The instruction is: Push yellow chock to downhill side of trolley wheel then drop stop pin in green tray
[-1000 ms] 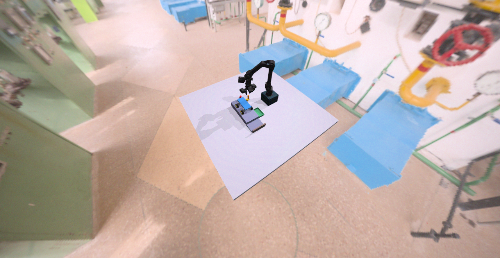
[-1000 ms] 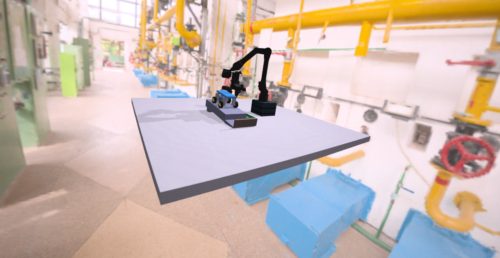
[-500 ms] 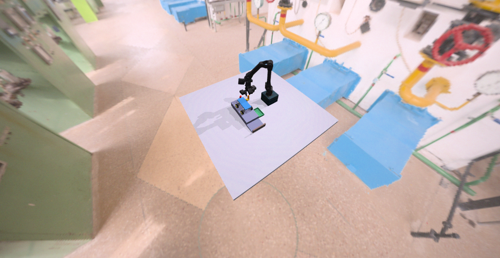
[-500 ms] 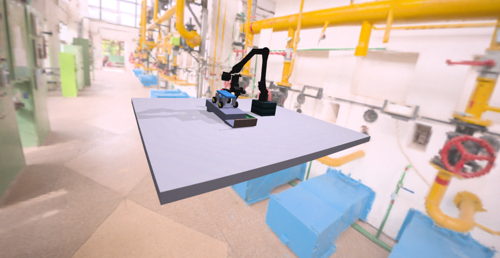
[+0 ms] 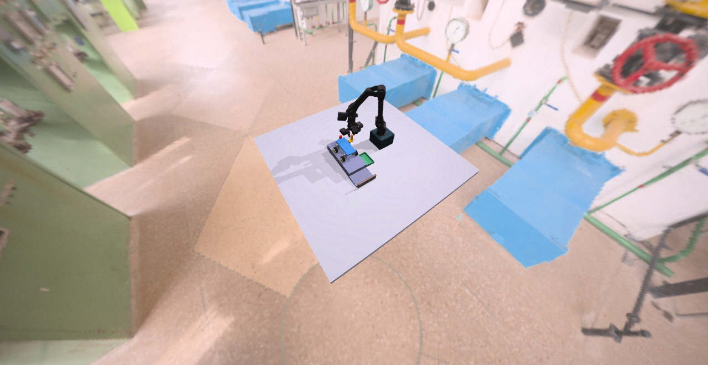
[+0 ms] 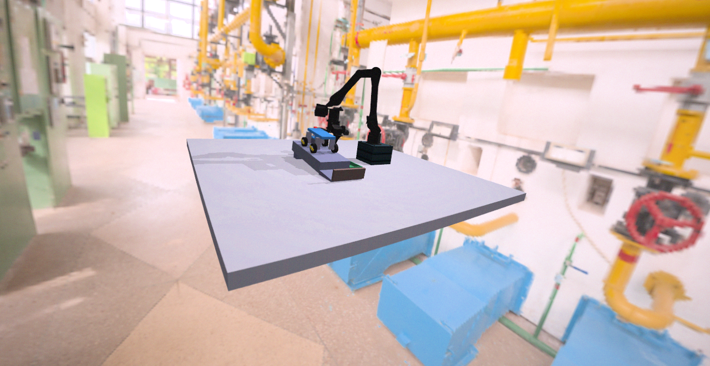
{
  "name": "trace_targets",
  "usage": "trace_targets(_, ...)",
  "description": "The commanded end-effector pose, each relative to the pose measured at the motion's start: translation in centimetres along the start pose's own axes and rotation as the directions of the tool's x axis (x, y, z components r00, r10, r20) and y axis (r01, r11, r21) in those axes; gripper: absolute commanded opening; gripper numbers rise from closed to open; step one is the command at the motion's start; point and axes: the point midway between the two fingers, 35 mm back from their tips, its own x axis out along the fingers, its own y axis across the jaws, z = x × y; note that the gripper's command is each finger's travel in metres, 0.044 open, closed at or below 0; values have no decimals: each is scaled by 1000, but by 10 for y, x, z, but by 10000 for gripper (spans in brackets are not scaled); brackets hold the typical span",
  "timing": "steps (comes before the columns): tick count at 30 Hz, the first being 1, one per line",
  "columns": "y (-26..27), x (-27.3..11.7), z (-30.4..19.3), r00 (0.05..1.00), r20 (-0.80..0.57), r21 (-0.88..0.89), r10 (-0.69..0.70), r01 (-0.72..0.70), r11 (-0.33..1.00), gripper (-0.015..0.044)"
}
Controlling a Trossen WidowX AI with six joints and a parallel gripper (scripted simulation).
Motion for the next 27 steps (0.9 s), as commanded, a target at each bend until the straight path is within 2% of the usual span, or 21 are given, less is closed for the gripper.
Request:
trace_targets(1, 1, 4, 1, 1000, 7, -6, 3, -3, 1000, 190)
trace_targets(15, 1, 26, 2, 1000, 8, -6, 3, -3, 1000, 190)
trace_targets(24, 1, 27, 2, 1000, 8, -6, 3, -3, 1000, 190)
trace_targets(27, 0, 24, 0, 1000, -2, 0, -2, 2, 1000, 111)
